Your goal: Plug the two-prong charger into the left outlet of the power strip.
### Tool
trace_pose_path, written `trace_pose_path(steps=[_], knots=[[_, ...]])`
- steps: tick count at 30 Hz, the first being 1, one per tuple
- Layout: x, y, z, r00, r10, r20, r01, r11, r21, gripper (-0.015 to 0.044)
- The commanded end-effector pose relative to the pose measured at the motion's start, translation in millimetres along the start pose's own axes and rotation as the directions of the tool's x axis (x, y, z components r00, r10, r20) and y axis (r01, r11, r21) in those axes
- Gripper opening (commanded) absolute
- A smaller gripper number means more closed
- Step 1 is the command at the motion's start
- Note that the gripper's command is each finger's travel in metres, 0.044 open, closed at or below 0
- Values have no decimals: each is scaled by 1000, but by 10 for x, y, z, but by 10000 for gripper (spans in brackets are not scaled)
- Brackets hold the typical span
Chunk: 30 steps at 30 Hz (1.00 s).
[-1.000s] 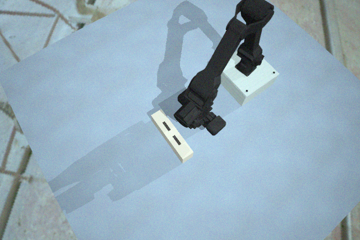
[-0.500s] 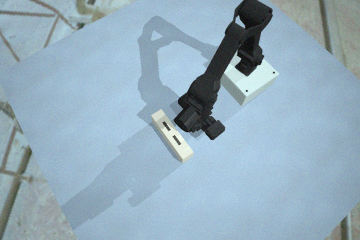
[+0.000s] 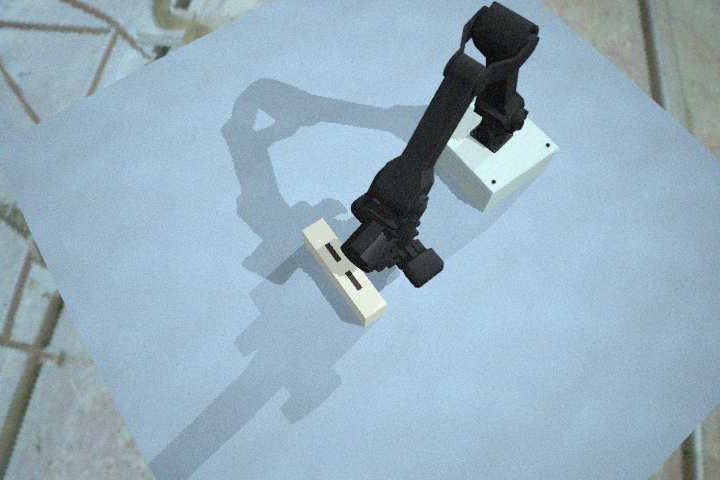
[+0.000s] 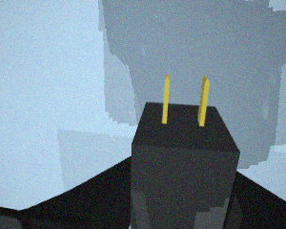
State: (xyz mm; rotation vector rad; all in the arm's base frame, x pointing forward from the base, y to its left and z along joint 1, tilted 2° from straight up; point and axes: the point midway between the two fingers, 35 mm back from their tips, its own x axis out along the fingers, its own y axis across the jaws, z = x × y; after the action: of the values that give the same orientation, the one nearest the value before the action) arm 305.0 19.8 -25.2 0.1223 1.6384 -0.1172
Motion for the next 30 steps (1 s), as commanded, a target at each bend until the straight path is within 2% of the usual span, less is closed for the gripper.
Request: trace_pose_path(steps=[1, 30], knots=[[-22, 24, 70, 1000, 6, 6, -6, 1000, 10, 0], [-17, 94, 279, 1000, 8, 6, -8, 999, 43, 0]])
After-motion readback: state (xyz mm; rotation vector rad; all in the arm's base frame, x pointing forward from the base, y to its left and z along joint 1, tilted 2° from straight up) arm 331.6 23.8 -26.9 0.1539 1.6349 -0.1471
